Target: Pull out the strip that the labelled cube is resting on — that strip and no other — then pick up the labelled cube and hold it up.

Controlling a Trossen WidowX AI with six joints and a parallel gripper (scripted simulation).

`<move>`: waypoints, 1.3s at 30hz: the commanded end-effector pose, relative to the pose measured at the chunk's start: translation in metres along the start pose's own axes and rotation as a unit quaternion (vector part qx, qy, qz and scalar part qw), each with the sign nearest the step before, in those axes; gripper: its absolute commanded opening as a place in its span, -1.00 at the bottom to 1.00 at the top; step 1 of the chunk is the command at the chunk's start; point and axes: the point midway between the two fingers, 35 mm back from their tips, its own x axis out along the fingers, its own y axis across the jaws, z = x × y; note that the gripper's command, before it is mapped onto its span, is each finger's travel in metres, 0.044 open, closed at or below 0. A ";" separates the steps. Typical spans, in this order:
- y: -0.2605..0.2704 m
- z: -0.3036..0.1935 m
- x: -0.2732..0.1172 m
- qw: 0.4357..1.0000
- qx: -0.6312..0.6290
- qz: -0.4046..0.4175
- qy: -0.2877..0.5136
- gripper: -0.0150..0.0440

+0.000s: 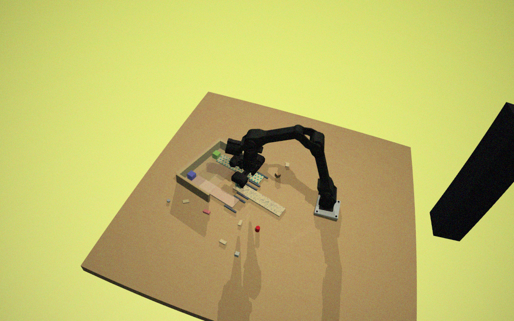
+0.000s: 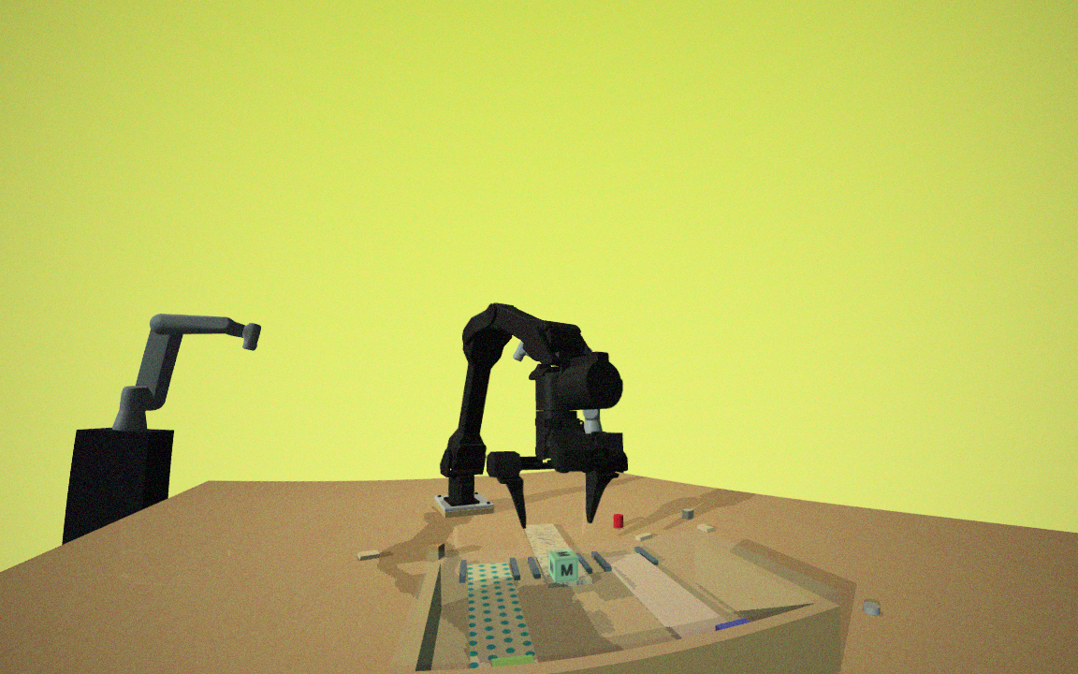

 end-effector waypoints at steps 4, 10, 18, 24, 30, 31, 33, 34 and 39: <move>-0.002 0.026 -0.004 1.000 -0.001 0.002 0.000 1.00; -0.003 0.037 -0.004 1.000 -0.001 0.002 -0.001 0.82; -0.003 0.037 0.008 1.000 -0.001 0.002 -0.001 0.36; -0.003 0.038 0.018 1.000 -0.001 0.002 -0.001 0.36; -0.003 0.038 0.028 1.000 -0.001 0.002 -0.001 0.36; -0.003 0.038 0.030 1.000 -0.001 0.002 -0.001 0.36; -0.003 0.038 0.033 1.000 -0.001 0.002 -0.001 0.36; -0.003 0.038 0.035 1.000 -0.001 0.002 -0.001 0.36; -0.003 0.038 0.043 1.000 -0.001 0.002 -0.001 0.36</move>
